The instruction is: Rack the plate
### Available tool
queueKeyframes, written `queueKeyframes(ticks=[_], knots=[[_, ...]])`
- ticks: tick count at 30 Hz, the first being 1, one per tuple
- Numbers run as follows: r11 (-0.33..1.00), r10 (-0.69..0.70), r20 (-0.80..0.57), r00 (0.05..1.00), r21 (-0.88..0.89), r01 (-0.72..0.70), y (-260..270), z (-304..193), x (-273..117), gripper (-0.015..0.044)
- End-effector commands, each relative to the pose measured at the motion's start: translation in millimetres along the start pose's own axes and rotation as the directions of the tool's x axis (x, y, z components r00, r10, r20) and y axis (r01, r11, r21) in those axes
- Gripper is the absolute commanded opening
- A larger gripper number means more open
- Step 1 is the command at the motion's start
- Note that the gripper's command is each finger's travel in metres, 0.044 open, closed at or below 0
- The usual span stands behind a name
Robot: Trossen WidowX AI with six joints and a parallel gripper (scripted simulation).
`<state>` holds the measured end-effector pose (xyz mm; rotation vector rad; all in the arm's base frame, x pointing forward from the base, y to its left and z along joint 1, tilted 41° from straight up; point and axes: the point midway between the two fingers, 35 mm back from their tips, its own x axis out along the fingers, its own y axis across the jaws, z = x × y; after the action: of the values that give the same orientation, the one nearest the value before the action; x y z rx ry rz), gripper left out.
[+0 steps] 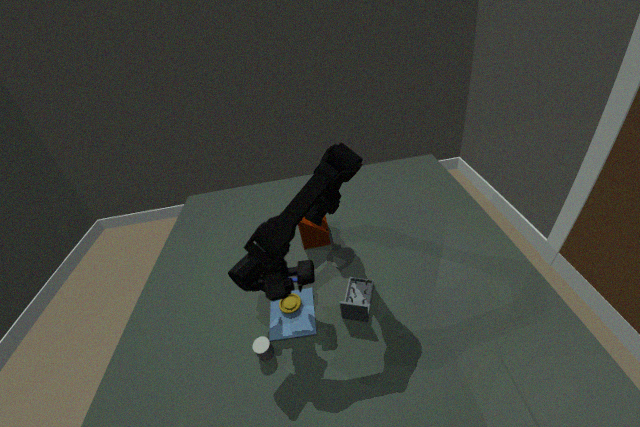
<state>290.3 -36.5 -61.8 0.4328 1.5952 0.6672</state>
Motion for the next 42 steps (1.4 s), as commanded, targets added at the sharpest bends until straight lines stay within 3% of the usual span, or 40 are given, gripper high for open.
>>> queueKeyframes(ticks=[1,42], knots=[[1.0,-0.006,0.027,1.0,0.002,0.006,-1,3,2,0.04],[1.0,-0.002,0.027,1.0,0.002,0.002,2,3,62,0.0393]])
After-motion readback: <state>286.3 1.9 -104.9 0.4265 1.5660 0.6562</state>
